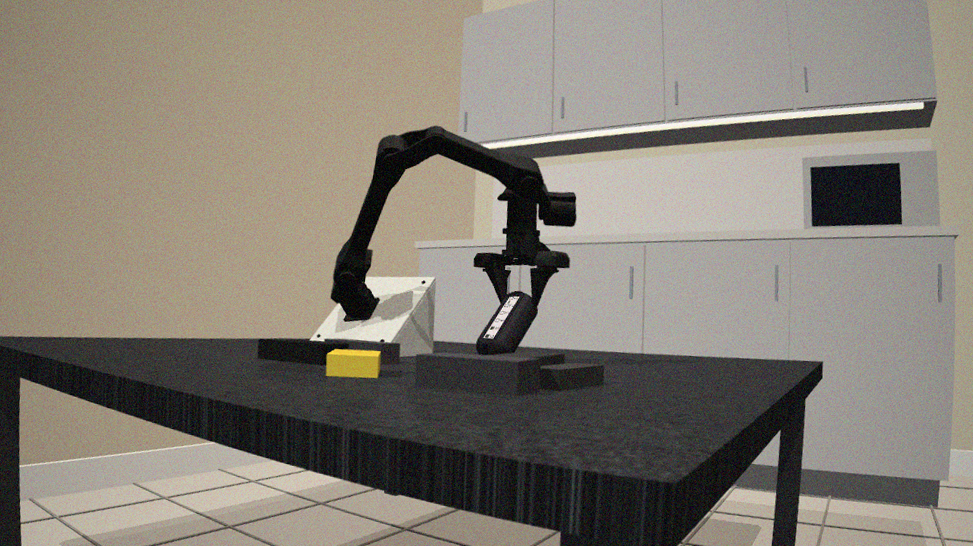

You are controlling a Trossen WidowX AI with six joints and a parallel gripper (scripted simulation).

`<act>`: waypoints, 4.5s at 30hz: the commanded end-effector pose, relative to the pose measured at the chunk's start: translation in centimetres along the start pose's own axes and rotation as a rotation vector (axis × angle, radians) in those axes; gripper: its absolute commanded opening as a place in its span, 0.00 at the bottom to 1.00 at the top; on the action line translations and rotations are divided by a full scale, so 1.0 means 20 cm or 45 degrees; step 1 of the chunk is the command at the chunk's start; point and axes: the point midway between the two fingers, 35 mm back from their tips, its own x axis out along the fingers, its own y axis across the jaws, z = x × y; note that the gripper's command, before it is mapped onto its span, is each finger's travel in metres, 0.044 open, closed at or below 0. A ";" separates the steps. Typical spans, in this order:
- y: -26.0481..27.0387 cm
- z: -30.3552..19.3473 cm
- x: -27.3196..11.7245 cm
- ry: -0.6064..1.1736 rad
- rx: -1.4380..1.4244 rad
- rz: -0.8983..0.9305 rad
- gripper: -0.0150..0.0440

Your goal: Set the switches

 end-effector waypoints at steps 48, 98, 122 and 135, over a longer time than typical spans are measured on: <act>-0.01 -0.22 -0.08 0.017 -0.002 -0.005 0.82; -0.01 -0.38 -0.10 0.019 -0.002 -0.004 0.83; -0.01 -0.47 -0.13 0.019 -0.003 -0.004 0.83; -0.01 -0.52 -0.13 0.020 -0.003 -0.004 0.83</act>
